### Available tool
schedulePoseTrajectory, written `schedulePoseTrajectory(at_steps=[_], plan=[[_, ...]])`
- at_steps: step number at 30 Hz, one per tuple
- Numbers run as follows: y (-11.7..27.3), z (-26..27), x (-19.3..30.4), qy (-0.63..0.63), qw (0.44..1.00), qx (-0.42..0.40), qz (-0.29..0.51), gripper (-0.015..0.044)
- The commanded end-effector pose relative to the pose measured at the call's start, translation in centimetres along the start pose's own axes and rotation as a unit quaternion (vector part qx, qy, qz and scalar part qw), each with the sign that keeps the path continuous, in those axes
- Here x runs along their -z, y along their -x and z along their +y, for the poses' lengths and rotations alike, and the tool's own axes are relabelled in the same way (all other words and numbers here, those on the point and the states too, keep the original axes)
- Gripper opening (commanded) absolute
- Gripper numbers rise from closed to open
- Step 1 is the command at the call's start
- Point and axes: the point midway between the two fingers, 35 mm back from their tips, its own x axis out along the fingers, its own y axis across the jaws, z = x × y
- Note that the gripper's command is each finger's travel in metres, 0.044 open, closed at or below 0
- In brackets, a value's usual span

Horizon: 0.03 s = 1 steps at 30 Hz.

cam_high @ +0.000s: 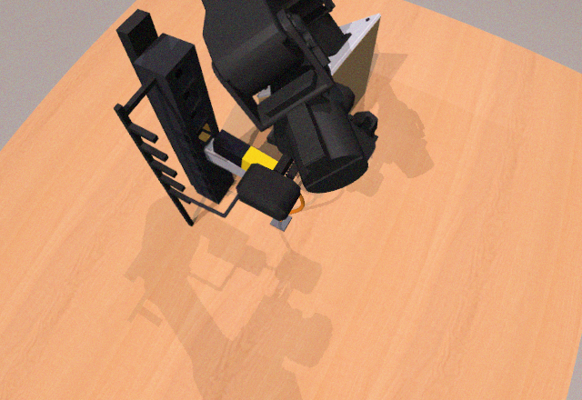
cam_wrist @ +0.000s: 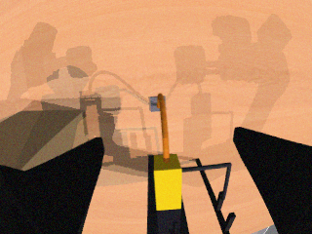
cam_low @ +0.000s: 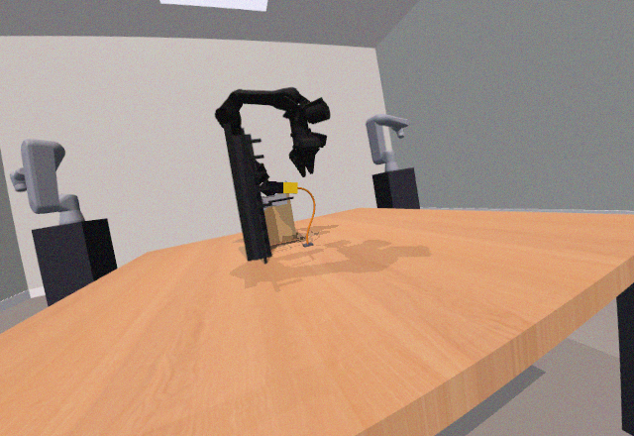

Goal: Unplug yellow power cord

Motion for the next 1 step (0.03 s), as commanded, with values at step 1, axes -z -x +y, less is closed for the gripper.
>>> schedulePoseTrajectory(at_steps=[1], plan=[[0.03, 0.04, -0.05, -0.002, 1.0, -0.002, -0.001, 0.044]])
